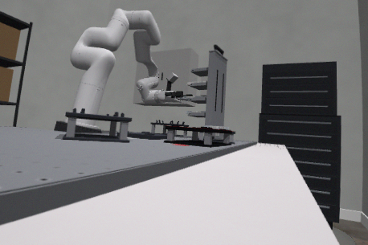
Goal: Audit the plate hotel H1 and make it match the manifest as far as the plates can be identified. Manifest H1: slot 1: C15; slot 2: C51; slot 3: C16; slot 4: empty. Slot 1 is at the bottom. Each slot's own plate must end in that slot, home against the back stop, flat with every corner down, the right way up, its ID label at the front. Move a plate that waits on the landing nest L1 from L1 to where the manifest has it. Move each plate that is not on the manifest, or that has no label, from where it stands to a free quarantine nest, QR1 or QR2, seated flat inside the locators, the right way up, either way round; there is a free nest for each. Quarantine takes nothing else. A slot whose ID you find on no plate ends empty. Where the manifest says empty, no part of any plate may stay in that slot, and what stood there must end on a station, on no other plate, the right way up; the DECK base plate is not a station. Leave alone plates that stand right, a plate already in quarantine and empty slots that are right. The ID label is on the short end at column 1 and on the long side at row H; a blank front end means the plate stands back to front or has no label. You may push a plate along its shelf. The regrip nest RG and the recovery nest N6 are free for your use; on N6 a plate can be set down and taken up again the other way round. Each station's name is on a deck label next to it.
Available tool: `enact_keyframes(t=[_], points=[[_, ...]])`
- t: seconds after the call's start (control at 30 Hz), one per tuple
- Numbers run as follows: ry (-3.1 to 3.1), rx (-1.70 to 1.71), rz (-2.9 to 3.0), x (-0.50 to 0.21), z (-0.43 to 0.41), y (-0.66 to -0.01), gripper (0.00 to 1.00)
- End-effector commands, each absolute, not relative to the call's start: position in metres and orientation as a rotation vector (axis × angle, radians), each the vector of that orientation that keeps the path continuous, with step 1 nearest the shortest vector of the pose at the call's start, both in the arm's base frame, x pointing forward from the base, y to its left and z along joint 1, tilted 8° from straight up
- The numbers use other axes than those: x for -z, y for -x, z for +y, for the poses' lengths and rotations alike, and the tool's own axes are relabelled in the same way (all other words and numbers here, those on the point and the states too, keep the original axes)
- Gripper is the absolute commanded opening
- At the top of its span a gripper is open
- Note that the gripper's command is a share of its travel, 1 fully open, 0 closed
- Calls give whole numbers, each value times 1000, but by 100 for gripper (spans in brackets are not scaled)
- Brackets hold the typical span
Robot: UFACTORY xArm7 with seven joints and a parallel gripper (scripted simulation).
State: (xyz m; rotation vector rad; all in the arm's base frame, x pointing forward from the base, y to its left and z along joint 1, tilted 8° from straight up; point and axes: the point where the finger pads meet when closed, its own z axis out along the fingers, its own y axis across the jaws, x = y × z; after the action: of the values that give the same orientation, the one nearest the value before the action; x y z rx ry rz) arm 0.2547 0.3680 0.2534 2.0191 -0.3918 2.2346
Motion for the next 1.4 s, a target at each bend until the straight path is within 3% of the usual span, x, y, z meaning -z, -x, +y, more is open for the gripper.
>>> enact_keyframes(t=[0.0,1.37], points=[[-2021,-2236,-395,-254,371,-248,0],[-2022,-2236,-395,-249,386,-189,0]])
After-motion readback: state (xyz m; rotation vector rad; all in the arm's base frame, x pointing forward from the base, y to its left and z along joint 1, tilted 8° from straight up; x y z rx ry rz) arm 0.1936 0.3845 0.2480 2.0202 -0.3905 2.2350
